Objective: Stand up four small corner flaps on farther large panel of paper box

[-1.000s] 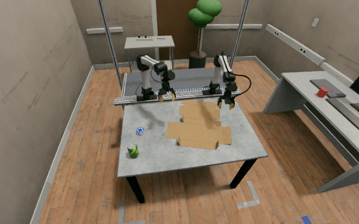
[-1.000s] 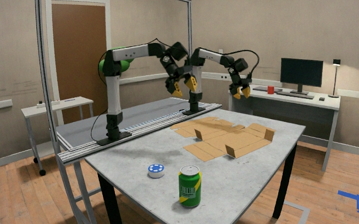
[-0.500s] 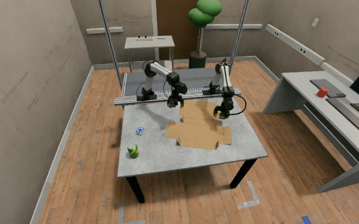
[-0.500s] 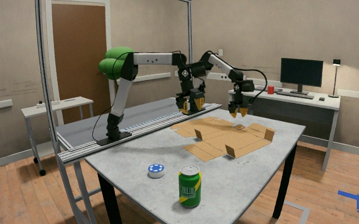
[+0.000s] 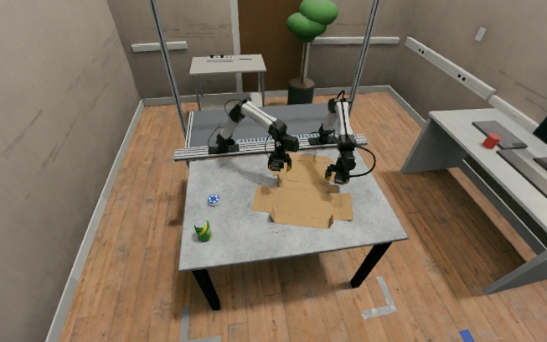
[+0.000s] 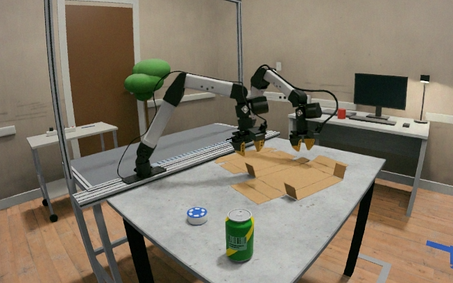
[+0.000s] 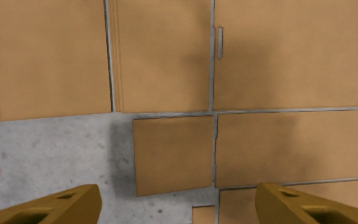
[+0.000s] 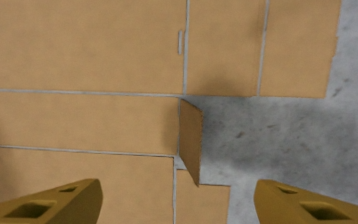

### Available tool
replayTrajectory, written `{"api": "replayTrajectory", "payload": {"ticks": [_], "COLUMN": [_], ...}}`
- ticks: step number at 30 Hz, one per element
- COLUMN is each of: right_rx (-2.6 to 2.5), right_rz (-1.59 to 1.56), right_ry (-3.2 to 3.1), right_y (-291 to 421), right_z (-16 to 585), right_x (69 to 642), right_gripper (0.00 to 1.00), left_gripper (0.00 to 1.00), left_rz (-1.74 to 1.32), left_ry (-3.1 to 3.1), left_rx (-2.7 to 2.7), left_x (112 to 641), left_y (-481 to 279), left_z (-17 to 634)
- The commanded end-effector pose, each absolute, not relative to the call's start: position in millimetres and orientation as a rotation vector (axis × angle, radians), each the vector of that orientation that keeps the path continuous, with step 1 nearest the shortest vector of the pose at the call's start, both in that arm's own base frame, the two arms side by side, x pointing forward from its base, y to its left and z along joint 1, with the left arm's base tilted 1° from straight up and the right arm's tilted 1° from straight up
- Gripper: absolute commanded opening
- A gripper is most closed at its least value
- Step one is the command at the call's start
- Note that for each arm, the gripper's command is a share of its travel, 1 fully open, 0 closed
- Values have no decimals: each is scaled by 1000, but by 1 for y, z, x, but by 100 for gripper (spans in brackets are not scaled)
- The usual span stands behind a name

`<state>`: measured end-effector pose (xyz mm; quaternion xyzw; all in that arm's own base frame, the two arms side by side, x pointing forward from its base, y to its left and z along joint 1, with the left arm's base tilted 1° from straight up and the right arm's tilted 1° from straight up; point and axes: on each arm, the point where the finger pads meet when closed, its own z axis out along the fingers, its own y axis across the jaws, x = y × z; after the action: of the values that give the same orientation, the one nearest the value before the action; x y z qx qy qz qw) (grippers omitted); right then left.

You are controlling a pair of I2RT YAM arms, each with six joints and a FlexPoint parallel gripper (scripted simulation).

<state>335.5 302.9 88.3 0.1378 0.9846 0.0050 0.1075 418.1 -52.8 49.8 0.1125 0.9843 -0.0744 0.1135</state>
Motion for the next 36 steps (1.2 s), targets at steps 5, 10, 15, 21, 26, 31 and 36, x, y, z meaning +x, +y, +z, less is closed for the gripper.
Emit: {"api": "replayTrajectory", "payload": {"ticks": [5,10,15,21,26,31,36], "right_rx": [470,459,456,458,457,448,447], "right_rz": [150,76,79,101,66,33,33], "right_ry": [2792,2836,2834,2822,2841,2860,2860], "right_y": [315,316,311,309,309,313,317], "right_z": [119,90,97,106,90,63,44], "right_x": [357,354,349,349,348,345,345], "right_gripper": [77,77,77,77,77,77,77], "left_gripper": [77,77,77,77,77,77,77], "left_rz": [-202,-204,-207,-210,-210,-216,-207], "left_ry": [2792,2795,2807,2819,2817,2880,2868], "left_rx": [332,330,332,330,332,328,327], "left_x": [437,436,432,431,436,421,421], "left_y": [-49,-48,-48,-47,-50,-54,-56], "left_z": [76,77,79,76,66,32,21]}}
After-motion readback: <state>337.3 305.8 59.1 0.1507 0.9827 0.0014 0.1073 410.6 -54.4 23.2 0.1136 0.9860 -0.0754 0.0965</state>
